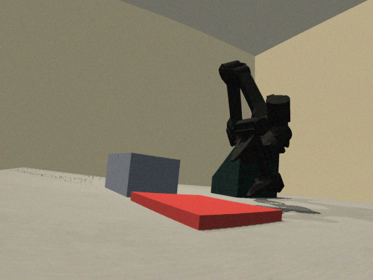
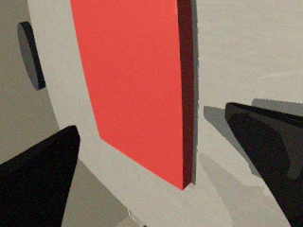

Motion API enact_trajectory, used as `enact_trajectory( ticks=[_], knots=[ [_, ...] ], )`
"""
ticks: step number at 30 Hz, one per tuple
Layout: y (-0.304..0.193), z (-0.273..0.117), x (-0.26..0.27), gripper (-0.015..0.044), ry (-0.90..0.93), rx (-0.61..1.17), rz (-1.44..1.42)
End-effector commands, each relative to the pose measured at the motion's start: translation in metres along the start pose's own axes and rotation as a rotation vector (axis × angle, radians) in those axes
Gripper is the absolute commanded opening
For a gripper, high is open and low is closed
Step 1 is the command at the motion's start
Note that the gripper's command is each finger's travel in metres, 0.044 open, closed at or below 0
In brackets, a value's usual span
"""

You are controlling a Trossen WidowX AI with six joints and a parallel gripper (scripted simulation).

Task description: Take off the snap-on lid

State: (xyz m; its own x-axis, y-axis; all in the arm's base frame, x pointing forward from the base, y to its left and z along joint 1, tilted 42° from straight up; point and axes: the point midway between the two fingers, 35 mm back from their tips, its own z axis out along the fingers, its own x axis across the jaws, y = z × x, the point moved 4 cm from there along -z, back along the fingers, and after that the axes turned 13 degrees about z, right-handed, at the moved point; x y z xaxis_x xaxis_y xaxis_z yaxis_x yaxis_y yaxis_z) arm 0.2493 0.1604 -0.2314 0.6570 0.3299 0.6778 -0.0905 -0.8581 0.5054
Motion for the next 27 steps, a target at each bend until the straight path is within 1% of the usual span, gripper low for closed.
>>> enact_trajectory(
  ticks=[1,15,18,27],
  knots=[
    [0.003,-0.007,-0.007,0.0440,-0.002,-0.004,0.001],
    [0.006,-0.029,-0.024,0.0440,-0.004,-0.003,0.001],
    [0.003,-0.028,-0.018,0.0440,-0.004,-0.002,0.001],
    [0.000,-0.044,-0.009,0.0440,-0.005,-0.001,0.002]
  ],
)
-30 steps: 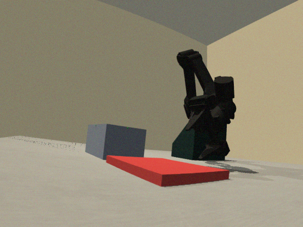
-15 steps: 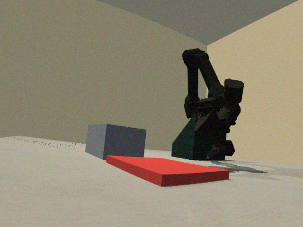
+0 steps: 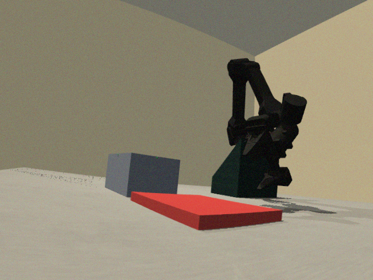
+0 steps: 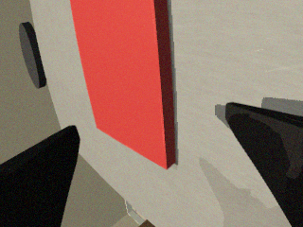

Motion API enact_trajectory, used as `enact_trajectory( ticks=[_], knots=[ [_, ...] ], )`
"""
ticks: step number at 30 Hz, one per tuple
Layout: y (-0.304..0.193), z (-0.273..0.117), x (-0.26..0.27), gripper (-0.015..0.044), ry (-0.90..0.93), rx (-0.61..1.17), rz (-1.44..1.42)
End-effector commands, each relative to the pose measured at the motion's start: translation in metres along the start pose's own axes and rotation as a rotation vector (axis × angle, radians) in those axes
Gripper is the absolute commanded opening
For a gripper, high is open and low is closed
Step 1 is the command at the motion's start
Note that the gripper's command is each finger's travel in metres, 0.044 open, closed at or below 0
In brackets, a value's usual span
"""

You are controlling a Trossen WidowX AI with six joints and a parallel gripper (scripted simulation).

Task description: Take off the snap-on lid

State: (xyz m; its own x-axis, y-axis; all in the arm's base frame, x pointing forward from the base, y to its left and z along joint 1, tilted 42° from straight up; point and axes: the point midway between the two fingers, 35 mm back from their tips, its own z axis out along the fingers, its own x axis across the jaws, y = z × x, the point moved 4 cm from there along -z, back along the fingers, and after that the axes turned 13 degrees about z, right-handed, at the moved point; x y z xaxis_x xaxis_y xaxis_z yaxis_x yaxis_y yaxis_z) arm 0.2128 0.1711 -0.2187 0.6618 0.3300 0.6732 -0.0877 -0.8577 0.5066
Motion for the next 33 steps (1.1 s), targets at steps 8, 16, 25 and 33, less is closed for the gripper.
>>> enact_trajectory(
  ticks=[8,16,25,33],
  knots=[
    [-0.003,-0.020,0.011,0.0440,0.000,-0.002,0.005],
    [-0.005,-0.034,0.018,0.0440,-0.001,-0.001,0.005],
    [-0.007,-0.050,0.027,0.0440,-0.002,0.000,0.005],
    [-0.008,-0.060,0.032,0.0440,-0.002,0.000,0.005]
  ],
)
